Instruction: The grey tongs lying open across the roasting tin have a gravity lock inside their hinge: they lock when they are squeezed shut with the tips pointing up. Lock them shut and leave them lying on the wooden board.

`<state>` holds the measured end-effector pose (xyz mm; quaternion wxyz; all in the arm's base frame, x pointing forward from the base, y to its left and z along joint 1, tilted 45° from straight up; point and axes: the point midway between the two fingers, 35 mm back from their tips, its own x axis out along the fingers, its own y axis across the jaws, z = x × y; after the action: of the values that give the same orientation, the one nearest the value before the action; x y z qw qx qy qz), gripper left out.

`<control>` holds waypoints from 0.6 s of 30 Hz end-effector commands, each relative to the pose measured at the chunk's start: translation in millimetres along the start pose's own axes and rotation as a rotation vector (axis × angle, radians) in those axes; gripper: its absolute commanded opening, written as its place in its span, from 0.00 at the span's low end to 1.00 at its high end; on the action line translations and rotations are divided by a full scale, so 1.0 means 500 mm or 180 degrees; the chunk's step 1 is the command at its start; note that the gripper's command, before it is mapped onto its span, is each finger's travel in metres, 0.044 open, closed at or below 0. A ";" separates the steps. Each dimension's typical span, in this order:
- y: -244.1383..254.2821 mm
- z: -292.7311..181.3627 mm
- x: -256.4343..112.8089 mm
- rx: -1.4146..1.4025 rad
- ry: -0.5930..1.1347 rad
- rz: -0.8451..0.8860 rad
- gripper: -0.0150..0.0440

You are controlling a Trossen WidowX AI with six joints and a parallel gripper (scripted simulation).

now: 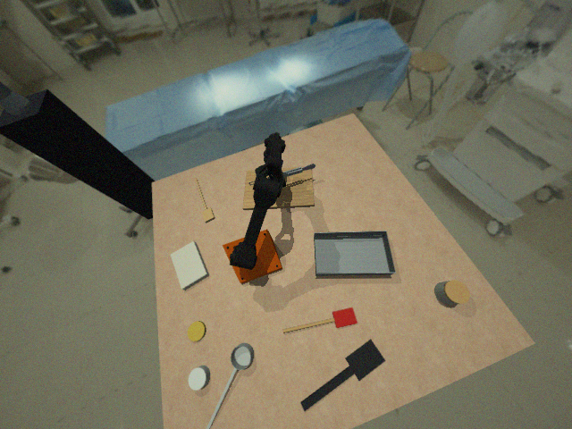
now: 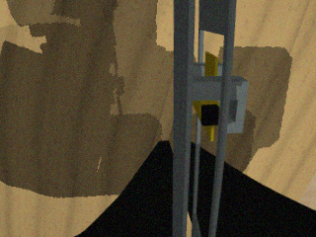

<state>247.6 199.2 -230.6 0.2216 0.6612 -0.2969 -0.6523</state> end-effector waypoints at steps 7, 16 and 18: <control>0.003 0.002 0.026 -0.0019 0.0020 0.0005 0.00; 0.004 0.003 0.025 -0.0001 -0.0003 0.0008 0.27; 0.004 0.003 0.025 -0.0001 -0.0003 0.0008 0.36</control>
<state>245.7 189.3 -238.6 0.2224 0.6604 -0.2977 -0.6525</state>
